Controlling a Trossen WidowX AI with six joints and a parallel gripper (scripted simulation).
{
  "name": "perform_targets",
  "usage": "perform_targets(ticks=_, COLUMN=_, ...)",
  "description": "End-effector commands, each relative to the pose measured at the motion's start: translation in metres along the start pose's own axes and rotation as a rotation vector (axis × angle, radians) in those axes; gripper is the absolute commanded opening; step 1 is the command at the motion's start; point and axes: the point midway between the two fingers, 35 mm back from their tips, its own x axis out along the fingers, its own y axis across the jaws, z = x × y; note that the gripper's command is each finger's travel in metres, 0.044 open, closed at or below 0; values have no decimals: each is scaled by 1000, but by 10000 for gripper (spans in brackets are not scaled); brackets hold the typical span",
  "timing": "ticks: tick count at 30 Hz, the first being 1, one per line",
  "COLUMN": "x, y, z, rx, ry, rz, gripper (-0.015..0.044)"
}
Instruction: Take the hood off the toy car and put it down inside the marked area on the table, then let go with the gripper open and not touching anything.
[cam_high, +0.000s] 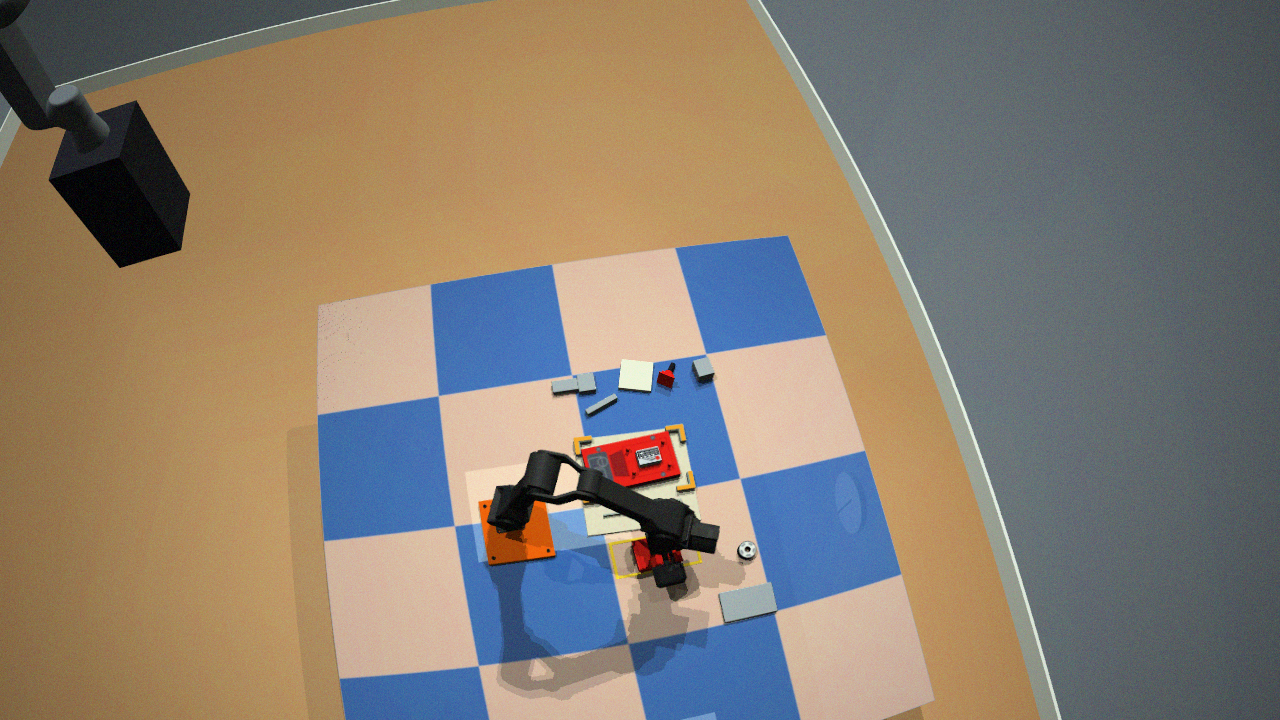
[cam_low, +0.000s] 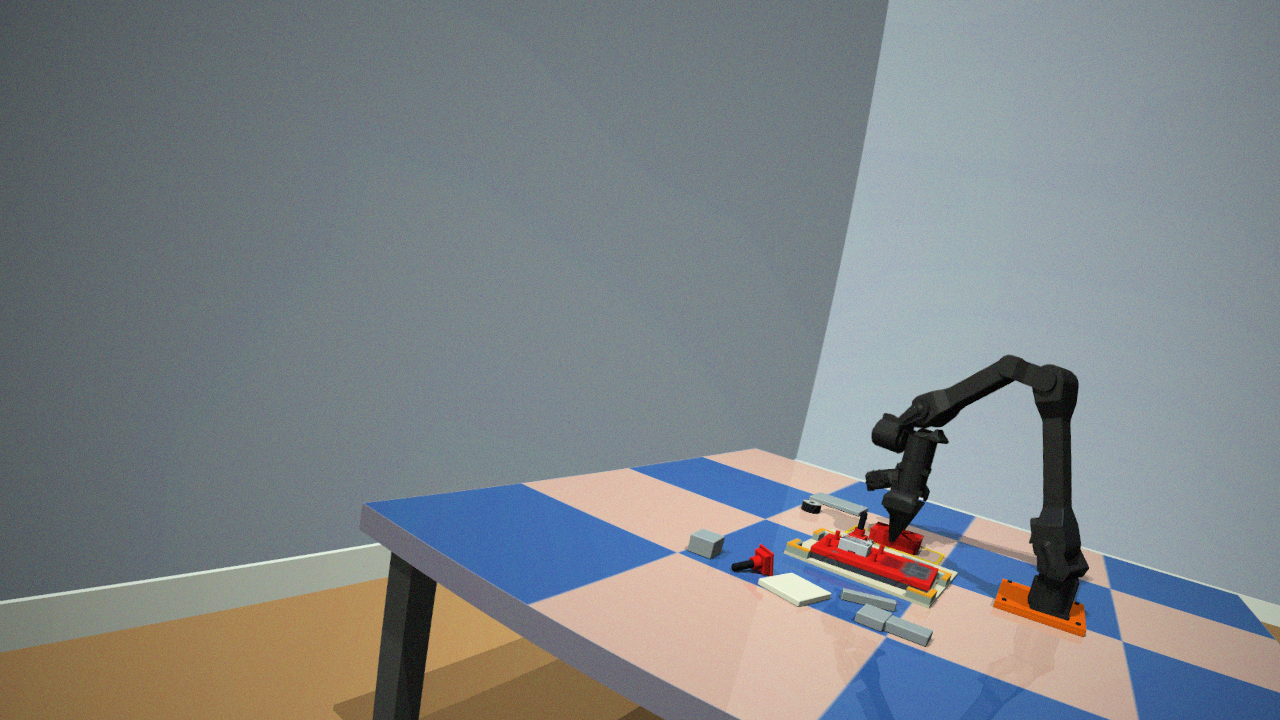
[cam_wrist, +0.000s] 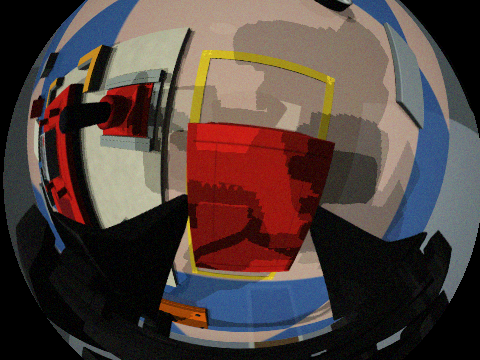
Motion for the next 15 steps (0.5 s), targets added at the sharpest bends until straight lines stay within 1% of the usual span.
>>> perform_targets(ticks=1, x=-5, y=0, z=1, rx=0, ry=0, rz=0, gripper=440)
perform_targets(ticks=3, x=-16, y=-1, z=2, rx=0, ry=2, rz=0, gripper=440)
perform_targets(ticks=9, x=-68, y=0, z=2, rx=0, ry=8, rz=0, gripper=440)
perform_targets(ticks=15, x=-74, y=0, z=1, rx=0, ry=9, rz=0, gripper=440)
